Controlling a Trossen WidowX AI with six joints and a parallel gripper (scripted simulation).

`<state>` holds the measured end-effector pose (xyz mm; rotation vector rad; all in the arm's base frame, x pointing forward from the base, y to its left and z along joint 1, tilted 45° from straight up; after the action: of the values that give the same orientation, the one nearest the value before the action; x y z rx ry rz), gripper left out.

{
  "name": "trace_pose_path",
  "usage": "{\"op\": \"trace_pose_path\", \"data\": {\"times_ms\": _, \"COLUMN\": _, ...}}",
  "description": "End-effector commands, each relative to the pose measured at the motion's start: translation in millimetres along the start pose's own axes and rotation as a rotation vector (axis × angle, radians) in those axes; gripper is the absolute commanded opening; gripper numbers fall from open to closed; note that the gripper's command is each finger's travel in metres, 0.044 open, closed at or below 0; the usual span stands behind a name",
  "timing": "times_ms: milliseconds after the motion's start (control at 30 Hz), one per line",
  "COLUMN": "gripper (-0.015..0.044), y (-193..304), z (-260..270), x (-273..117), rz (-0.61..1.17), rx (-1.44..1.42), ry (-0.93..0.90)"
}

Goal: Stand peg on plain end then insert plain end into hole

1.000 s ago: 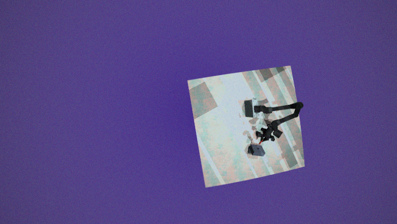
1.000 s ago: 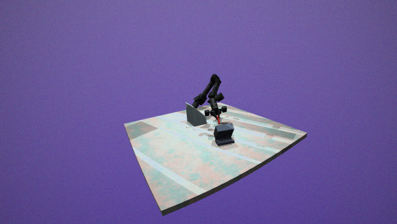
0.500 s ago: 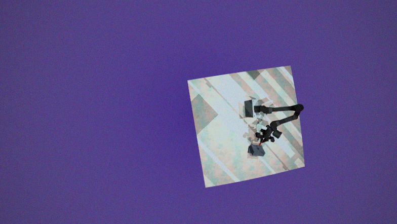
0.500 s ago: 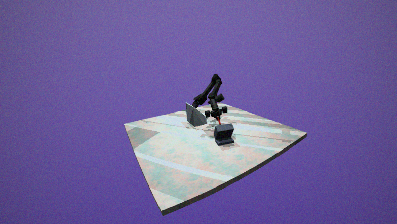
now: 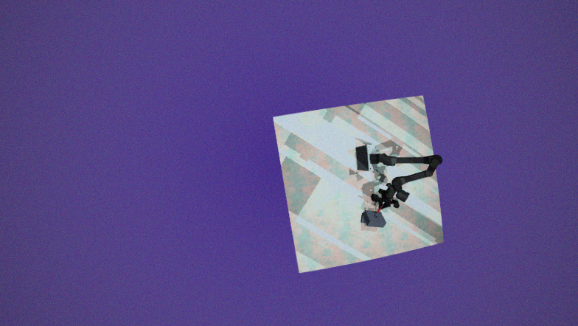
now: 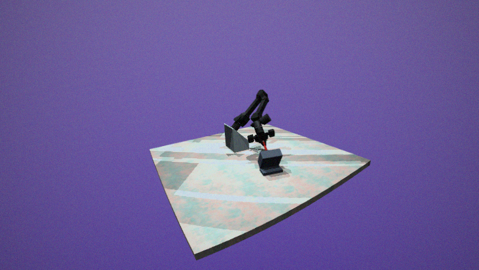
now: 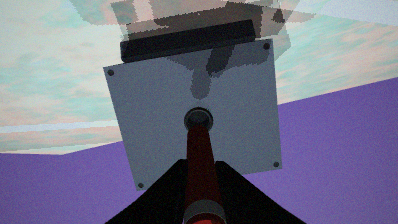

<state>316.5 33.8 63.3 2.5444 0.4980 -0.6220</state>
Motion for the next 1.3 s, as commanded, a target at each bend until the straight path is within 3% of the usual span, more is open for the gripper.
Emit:
{"op": "trace_pose_path", "data": {"times_ms": 0, "gripper": 0.0000, "y": 1.0, "z": -0.3, "x": 1.7, "rz": 0.010, "rx": 0.006, "ry": 0.004}}
{"op": "trace_pose_path", "data": {"times_ms": 1267, "gripper": 0.0000, "y": -1.2, "z": 2.2, "x": 29.9, "rz": 0.032, "rx": -0.004, "ry": 0.017}}
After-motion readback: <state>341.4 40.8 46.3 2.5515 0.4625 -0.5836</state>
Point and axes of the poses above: the point midway between the two fingers, 35 mm back from their tips, its own x axis out along the fingers, its own z axis across the jaws, y = z × x, the point moved 4 cm from there along -x, back along the fingers, and after that the axes turned 1 degree about -x, right-handed, at the moved point
